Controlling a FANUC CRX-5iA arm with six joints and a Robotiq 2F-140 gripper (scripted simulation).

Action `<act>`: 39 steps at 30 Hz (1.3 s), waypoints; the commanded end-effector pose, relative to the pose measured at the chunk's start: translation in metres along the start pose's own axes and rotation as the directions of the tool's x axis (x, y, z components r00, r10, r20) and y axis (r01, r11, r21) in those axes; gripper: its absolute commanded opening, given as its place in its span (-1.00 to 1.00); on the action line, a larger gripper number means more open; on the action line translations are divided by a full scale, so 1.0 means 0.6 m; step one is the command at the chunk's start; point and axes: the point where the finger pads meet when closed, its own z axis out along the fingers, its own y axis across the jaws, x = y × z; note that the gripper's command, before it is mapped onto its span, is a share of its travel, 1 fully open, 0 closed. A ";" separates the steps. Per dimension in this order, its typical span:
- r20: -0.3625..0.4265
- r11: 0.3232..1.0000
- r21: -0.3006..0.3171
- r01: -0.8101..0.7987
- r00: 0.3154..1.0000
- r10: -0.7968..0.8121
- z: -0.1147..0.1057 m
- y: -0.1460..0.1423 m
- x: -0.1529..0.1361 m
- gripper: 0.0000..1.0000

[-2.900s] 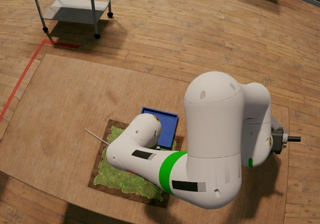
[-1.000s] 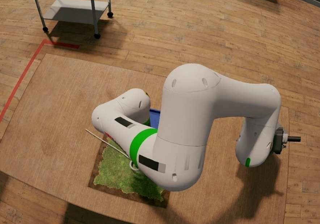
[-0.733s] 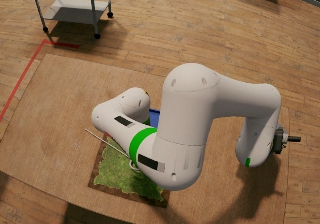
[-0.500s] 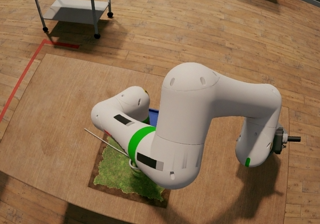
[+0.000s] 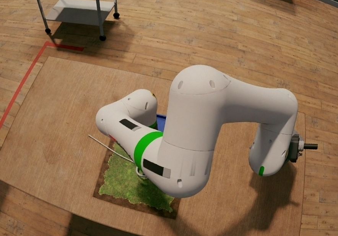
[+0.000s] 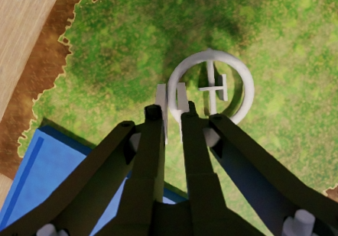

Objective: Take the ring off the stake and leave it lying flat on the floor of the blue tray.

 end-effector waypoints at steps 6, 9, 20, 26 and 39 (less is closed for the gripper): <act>0.001 1.000 0.000 0.001 1.000 -0.001 -0.006 0.001 -0.006 -0.80; 0.001 1.000 0.000 0.001 1.000 -0.001 -0.008 0.001 -0.005 -0.80; 0.065 1.000 0.000 0.001 0.998 0.000 -0.008 0.001 -0.002 -0.80; 0.151 1.000 0.000 0.001 0.989 0.000 -0.007 0.001 0.003 -0.80; 0.202 1.000 0.000 0.000 0.979 0.000 -0.017 0.000 0.008 -0.80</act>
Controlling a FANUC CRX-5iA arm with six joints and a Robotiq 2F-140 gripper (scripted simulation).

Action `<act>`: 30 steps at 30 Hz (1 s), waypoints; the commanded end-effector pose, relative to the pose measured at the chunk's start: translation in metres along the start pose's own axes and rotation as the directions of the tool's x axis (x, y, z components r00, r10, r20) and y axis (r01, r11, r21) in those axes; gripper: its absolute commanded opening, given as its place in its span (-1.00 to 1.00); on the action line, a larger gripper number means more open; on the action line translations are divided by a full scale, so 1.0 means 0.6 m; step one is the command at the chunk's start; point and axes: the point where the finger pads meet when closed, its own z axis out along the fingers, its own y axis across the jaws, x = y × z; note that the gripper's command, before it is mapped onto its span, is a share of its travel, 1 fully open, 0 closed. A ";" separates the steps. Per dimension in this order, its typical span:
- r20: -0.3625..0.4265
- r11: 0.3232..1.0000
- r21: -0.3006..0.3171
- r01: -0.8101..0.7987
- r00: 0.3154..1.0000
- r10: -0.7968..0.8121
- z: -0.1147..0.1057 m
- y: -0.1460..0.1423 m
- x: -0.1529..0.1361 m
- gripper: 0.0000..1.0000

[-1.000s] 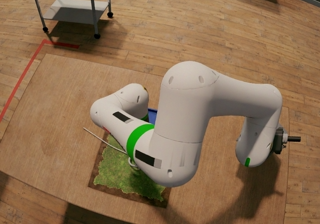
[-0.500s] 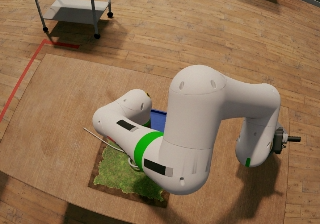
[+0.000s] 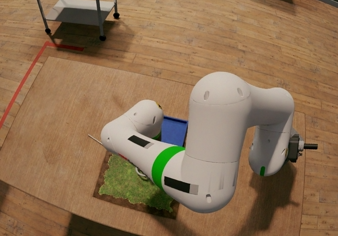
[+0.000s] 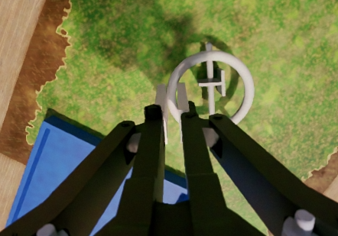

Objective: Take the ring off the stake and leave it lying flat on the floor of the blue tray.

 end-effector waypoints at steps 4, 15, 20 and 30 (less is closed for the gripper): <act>0.093 1.000 0.000 0.000 0.996 0.000 -0.001 0.001 0.004 -0.80; 0.139 1.000 -0.001 0.001 0.990 -0.001 -0.001 0.001 0.007 -0.80; 0.138 1.000 -0.001 0.001 0.990 -0.001 -0.005 0.001 0.007 -0.80; 0.138 1.000 -0.001 0.001 0.990 -0.001 -0.018 0.001 0.009 -0.80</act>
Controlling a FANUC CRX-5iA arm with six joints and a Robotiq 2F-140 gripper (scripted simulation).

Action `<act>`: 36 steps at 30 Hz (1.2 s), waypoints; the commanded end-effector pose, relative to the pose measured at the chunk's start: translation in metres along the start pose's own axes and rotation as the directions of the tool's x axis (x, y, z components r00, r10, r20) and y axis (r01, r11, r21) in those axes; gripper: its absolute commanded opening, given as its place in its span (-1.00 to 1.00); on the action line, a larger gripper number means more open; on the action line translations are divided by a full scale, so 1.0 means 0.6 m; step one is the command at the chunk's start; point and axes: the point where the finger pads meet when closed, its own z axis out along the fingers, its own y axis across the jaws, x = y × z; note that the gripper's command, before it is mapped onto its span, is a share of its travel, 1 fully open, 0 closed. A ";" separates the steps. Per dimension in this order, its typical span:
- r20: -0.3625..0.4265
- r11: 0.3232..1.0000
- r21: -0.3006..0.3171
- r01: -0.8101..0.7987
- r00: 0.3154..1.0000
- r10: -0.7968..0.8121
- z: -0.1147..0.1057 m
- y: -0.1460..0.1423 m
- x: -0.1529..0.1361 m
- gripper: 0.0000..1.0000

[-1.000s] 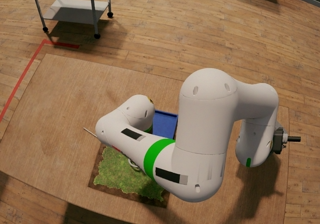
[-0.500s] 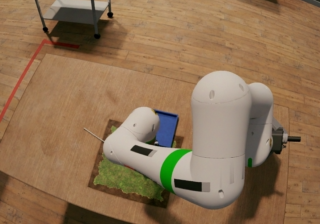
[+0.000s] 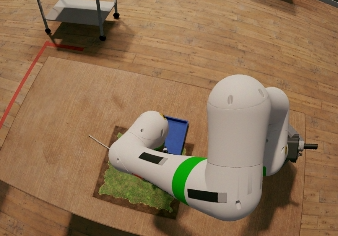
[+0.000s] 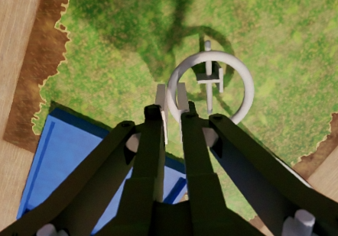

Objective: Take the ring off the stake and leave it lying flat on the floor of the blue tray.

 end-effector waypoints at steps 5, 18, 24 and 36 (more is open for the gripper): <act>0.001 1.000 -0.001 0.000 1.000 0.000 -0.003 0.001 -0.001 -0.80; 0.000 1.000 -0.001 0.000 1.000 0.000 -0.014 0.001 -0.001 -0.80; 0.000 1.000 -0.001 0.000 1.000 0.000 -0.031 -0.003 -0.005 -0.80; 0.000 1.000 -0.001 0.000 1.000 0.000 -0.031 -0.078 -0.080 -0.80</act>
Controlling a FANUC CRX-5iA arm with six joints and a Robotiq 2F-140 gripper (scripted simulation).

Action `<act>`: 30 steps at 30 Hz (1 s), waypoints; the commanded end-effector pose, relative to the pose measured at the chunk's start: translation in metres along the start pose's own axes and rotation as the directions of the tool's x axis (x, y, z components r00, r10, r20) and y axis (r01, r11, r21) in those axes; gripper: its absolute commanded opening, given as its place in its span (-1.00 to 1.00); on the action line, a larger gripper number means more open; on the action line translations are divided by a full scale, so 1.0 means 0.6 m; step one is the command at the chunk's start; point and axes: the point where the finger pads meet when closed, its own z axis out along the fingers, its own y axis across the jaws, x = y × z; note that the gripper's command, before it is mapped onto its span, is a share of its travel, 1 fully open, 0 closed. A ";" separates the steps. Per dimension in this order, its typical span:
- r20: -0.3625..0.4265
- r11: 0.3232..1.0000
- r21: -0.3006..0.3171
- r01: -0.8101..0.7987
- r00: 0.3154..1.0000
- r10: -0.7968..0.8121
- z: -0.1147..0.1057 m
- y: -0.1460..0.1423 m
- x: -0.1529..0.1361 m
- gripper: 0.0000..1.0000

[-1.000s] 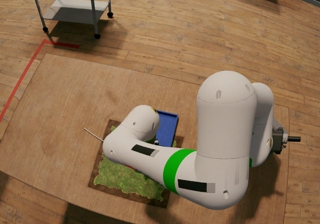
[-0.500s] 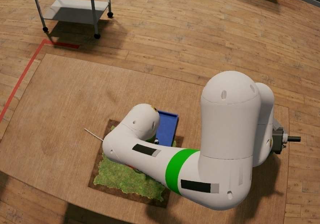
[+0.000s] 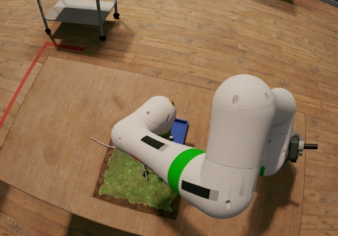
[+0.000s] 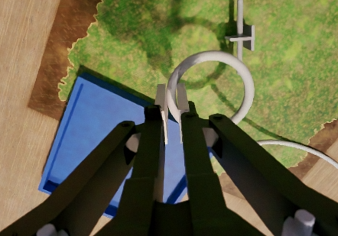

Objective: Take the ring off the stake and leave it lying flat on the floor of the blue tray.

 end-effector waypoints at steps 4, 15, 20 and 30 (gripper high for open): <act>-0.002 1.000 -0.002 0.001 1.000 -0.001 0.000 -0.060 -0.062 -0.80; -0.002 1.000 -0.002 0.001 1.000 -0.001 0.000 -0.151 -0.154 -0.80; -0.002 1.000 -0.002 0.001 1.000 -0.001 0.000 -0.178 -0.181 -0.80; -0.002 1.000 -0.002 0.001 1.000 -0.001 0.000 -0.187 -0.190 -0.80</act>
